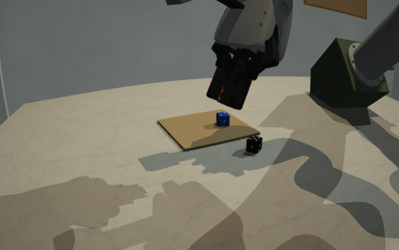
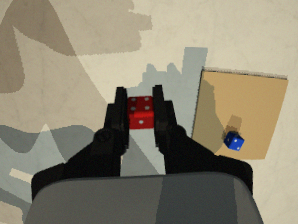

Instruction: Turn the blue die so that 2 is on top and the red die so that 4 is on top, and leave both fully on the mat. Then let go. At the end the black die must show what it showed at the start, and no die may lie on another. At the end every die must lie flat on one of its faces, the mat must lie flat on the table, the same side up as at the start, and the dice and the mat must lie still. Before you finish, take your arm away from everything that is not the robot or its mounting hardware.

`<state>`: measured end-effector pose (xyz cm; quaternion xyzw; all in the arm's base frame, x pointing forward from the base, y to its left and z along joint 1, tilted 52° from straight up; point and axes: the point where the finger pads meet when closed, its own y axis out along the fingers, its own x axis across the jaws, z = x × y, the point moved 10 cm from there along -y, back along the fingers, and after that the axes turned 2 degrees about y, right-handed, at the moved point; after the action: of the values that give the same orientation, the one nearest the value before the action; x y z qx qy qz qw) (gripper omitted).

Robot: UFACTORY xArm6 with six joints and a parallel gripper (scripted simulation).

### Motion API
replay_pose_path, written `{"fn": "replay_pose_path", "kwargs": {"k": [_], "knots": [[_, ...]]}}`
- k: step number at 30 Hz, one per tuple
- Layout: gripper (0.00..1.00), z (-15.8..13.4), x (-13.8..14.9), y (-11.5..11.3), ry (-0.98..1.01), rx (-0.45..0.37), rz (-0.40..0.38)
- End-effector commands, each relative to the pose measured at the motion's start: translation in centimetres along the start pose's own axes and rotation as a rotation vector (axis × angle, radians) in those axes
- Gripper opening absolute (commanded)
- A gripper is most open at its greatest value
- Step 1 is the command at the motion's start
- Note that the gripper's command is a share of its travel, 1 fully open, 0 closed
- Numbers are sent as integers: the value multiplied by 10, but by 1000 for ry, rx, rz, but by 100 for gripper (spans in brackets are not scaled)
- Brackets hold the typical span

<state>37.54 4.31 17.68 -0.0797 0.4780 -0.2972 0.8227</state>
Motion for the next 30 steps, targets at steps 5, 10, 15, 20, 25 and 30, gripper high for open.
{"fn": "replay_pose_path", "kwargs": {"k": [5, 10, 15, 20, 25, 30], "knots": [[15, -28, 0, 3, -9, 261, 20], [15, -37, 1, 5, -10, 349, 21], [15, -51, 1, 10, -8, 486, 28], [15, -56, 1, 13, -7, 536, 32], [15, -65, 2, 16, -9, 625, 31], [15, -65, 2, 16, -9, 628, 31]]}}
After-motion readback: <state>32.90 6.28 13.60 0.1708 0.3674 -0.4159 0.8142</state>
